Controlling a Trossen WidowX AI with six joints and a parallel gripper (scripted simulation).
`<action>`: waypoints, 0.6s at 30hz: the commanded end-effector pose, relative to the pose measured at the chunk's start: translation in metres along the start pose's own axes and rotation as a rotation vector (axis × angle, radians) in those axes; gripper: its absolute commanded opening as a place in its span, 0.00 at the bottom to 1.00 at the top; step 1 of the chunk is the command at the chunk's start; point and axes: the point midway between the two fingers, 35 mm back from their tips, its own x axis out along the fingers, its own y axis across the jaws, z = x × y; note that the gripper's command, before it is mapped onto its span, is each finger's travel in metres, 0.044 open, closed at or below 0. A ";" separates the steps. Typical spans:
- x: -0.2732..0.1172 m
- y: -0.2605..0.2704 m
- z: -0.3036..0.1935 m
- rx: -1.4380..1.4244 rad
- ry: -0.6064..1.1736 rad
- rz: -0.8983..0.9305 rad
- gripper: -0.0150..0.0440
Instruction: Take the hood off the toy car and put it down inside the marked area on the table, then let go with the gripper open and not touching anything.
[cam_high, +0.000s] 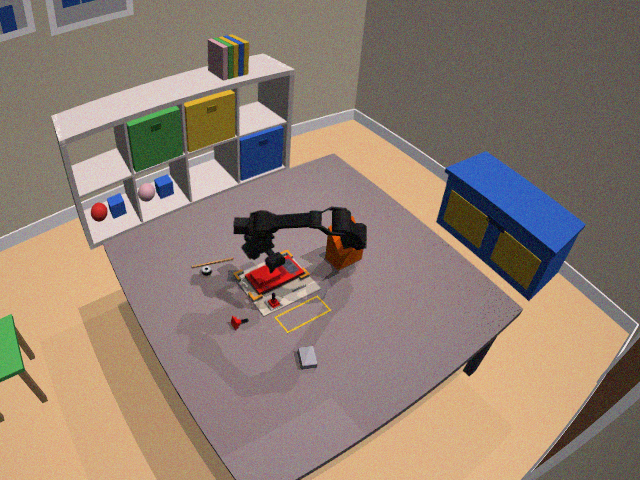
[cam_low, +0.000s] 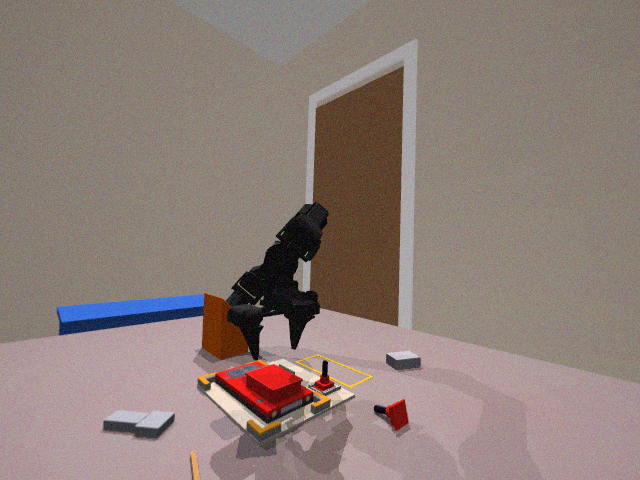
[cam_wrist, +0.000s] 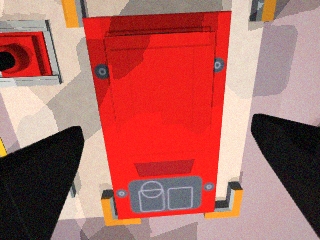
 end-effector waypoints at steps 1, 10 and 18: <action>0.004 0.000 0.000 0.005 -0.002 0.004 1.00; 0.013 0.000 0.000 0.005 -0.002 0.004 1.00; 0.020 0.000 -0.001 0.005 -0.002 0.005 1.00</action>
